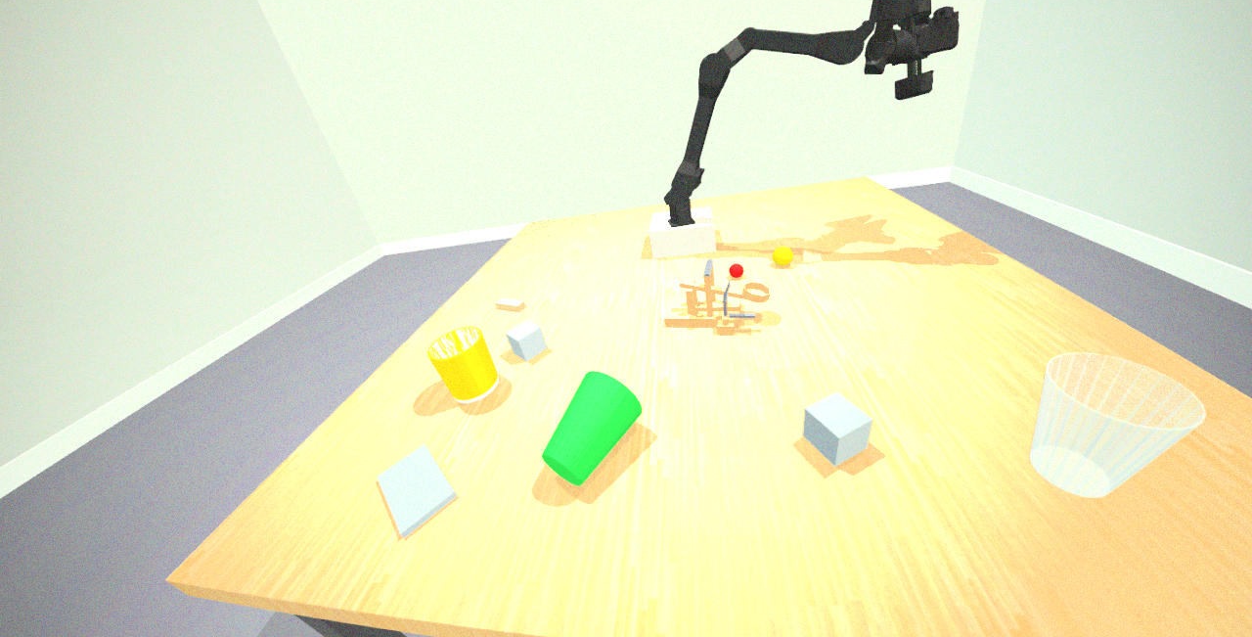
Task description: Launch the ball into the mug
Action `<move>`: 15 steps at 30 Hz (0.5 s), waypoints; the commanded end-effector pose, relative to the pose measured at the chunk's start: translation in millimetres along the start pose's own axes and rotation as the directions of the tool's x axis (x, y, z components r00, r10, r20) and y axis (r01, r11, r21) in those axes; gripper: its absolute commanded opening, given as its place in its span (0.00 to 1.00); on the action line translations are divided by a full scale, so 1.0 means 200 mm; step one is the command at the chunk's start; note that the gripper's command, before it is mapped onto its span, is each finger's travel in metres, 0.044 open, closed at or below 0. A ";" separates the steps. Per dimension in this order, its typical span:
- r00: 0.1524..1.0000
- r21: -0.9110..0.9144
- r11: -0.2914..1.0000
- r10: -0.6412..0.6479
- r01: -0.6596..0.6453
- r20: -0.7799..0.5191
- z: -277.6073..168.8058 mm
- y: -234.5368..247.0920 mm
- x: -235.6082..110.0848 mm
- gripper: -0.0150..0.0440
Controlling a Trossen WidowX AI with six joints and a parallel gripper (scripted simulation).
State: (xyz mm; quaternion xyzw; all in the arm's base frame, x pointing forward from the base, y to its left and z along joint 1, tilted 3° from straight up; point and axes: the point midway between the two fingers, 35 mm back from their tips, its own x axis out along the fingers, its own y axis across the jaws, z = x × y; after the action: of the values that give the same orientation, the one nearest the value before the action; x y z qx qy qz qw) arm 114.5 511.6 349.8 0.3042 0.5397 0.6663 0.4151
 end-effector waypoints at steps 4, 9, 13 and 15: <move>0.983 0.167 0.981 -0.120 0.096 0.138 0.19 -0.20 -0.21 1.00; 0.954 0.296 0.946 -0.203 0.134 0.219 0.29 -0.33 -0.38 1.00; 0.923 0.381 0.913 -0.266 0.148 0.279 0.37 -0.43 -0.51 1.00; 0.903 0.423 0.893 -0.300 0.152 0.308 0.40 -0.48 -0.59 1.00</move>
State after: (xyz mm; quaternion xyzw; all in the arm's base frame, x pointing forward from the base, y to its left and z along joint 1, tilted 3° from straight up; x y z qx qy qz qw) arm 236.9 467.1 297.0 0.4109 0.5968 0.4722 0.5020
